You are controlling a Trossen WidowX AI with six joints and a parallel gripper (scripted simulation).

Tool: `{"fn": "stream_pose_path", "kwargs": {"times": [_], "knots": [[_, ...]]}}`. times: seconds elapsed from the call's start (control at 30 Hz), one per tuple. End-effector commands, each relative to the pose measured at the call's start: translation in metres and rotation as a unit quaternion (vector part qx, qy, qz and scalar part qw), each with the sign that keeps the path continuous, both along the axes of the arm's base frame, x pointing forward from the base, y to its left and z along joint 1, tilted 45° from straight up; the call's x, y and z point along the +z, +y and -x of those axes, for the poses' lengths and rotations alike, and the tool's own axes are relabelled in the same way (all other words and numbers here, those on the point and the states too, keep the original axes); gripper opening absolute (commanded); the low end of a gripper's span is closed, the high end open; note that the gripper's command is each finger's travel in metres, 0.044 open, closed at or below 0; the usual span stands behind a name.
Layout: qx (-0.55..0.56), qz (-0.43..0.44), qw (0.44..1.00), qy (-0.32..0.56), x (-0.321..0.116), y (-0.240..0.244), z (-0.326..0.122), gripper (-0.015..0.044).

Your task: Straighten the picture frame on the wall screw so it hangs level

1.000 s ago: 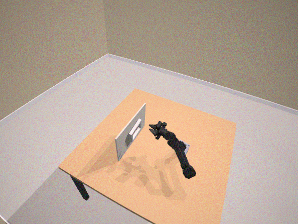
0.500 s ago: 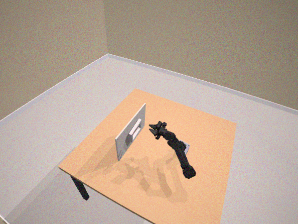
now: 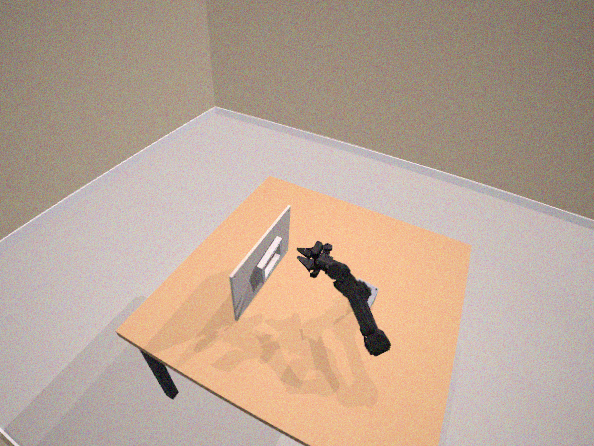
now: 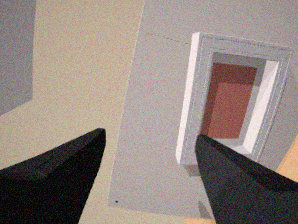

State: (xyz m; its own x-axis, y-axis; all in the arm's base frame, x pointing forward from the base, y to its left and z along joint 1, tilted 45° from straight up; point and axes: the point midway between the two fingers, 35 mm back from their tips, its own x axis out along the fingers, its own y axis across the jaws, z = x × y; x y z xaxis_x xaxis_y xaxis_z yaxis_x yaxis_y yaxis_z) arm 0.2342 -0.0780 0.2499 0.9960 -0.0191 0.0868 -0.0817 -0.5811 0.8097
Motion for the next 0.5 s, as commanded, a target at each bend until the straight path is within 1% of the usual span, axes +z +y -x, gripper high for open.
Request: {"fn": "stream_pose_path", "kwargs": {"times": [0.0, 0.3, 0.47], "knots": [[0.0, 0.0, 1.0, 0.0, -0.001, 0.001, 0.0, 0.026], [-0.002, 0.002, 1.0, -0.003, -0.032, 0.045, -0.006, 0.026], [-0.002, 0.002, 1.0, -0.002, -0.035, 0.049, -0.006, 0.026]]}}
